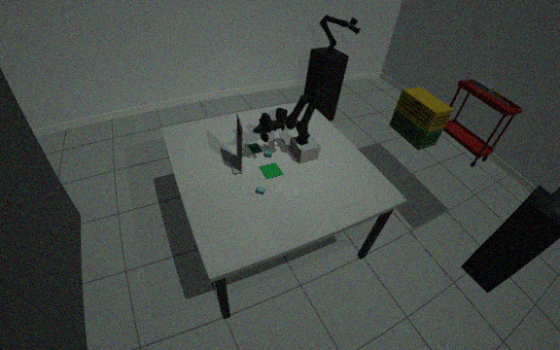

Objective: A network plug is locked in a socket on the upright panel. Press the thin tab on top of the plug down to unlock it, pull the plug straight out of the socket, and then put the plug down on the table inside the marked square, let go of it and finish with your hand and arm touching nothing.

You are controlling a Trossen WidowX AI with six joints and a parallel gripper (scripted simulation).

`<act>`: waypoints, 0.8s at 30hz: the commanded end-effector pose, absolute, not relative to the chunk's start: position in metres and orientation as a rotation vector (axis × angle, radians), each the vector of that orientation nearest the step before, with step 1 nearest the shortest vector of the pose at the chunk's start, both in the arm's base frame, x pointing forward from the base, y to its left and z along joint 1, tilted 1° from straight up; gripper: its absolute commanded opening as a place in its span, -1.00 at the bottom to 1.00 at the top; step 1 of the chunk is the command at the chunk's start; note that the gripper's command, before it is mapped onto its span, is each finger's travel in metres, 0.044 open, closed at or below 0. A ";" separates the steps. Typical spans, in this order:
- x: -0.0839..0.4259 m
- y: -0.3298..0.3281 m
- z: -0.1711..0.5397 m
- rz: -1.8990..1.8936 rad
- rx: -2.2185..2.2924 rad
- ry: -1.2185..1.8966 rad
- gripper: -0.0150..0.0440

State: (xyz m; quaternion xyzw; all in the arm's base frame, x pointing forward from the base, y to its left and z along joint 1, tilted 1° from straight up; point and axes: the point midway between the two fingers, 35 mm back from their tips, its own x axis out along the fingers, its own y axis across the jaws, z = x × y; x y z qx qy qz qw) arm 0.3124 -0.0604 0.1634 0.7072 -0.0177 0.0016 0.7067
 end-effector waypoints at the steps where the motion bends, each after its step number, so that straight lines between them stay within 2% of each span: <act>1: 0.310 -0.060 0.165 0.006 1.573 -0.046 -0.49; 24: 0.304 -0.061 0.196 0.005 1.572 -0.043 -0.49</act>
